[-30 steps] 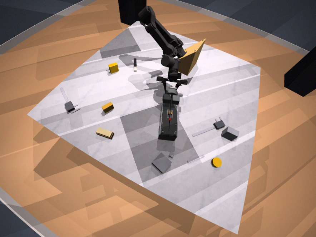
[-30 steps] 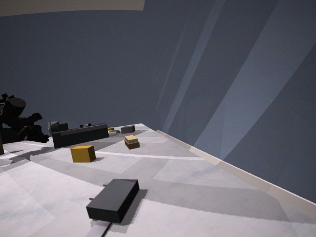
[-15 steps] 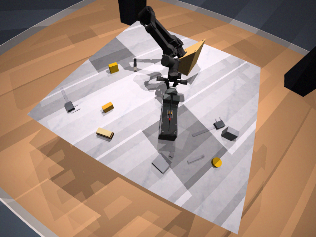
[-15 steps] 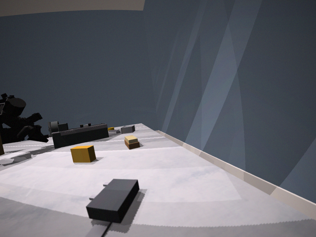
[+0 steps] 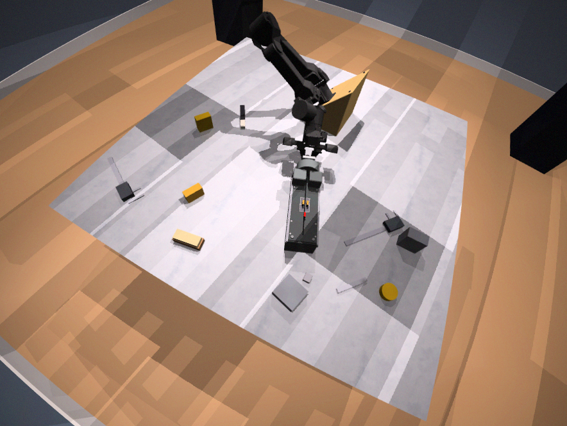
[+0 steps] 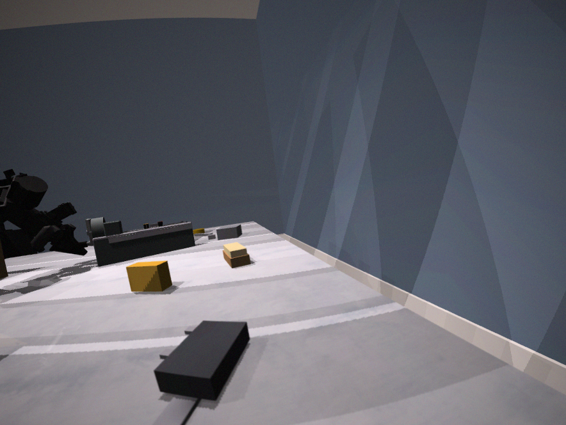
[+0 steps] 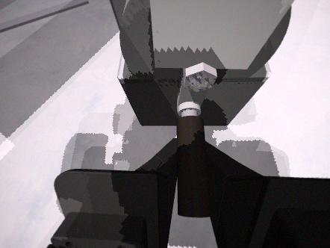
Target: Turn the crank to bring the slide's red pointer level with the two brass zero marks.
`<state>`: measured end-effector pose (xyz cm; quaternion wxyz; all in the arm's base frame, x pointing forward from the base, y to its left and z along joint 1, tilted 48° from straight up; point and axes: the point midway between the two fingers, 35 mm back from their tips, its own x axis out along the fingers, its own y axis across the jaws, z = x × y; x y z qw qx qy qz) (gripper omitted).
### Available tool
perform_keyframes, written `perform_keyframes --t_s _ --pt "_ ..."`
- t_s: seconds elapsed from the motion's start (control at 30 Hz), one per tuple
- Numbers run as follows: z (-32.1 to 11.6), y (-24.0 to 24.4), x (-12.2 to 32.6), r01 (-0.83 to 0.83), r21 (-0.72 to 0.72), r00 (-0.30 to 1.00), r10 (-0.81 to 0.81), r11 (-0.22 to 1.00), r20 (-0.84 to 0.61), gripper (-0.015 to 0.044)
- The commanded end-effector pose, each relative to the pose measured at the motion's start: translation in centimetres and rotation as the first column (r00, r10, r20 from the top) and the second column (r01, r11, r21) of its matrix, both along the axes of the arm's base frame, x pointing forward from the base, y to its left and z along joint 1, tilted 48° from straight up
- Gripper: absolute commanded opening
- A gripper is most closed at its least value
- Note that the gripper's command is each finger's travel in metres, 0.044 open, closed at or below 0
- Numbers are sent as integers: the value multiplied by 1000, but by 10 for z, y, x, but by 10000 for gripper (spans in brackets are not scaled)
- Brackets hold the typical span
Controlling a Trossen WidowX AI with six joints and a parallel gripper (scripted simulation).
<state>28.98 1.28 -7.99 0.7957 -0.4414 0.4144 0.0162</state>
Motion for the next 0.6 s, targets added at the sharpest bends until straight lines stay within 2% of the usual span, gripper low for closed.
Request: perform_keyframes --t_s 0.0,0.57 --pt "-6 6 -4 -17 7 1000 17 1000 -17 0" --pt "-9 18 -9 -17 9 1000 17 1000 -17 0"
